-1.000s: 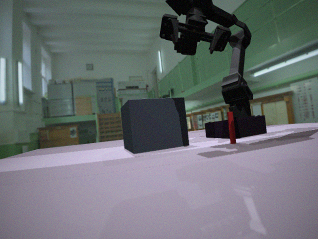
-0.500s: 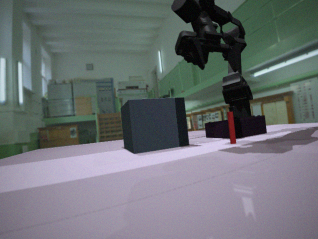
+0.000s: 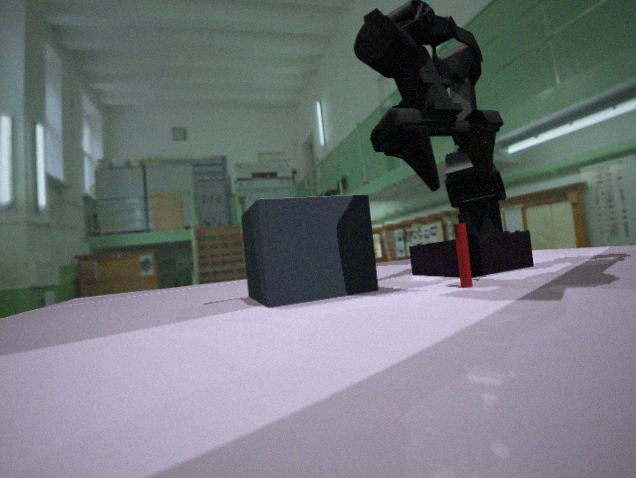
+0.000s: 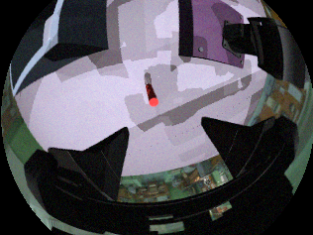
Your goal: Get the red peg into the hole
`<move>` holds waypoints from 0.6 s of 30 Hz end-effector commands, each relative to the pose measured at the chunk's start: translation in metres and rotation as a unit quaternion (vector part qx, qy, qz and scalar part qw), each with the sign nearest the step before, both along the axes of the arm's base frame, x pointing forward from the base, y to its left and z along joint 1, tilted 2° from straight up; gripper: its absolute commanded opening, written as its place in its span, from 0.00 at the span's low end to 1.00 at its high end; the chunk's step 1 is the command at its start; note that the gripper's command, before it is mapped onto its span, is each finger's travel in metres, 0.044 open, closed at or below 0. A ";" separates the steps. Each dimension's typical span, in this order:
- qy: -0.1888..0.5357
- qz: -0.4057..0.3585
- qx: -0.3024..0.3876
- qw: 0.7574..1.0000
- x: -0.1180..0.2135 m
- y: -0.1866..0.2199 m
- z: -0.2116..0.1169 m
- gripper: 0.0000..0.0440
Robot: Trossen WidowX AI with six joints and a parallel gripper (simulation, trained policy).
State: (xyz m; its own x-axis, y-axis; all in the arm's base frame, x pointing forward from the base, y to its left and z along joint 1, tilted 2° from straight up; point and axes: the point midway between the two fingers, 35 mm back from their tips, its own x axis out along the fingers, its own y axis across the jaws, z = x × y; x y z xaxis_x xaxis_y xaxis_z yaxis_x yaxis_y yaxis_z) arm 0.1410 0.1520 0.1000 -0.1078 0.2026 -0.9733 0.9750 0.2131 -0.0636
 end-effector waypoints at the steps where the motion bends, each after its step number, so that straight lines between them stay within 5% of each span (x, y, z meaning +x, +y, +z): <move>1: 0.006 0.011 -0.014 1.000 -0.002 -0.003 -0.012 1.00; 18: 0.011 0.043 -0.055 0.998 -0.005 -0.011 -0.064 0.92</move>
State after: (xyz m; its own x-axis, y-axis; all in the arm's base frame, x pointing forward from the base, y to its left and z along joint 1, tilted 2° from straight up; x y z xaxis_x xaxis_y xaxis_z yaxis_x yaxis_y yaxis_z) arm 0.1372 0.1423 0.0414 -0.1412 0.0936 -0.9856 0.9534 0.2810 -0.1099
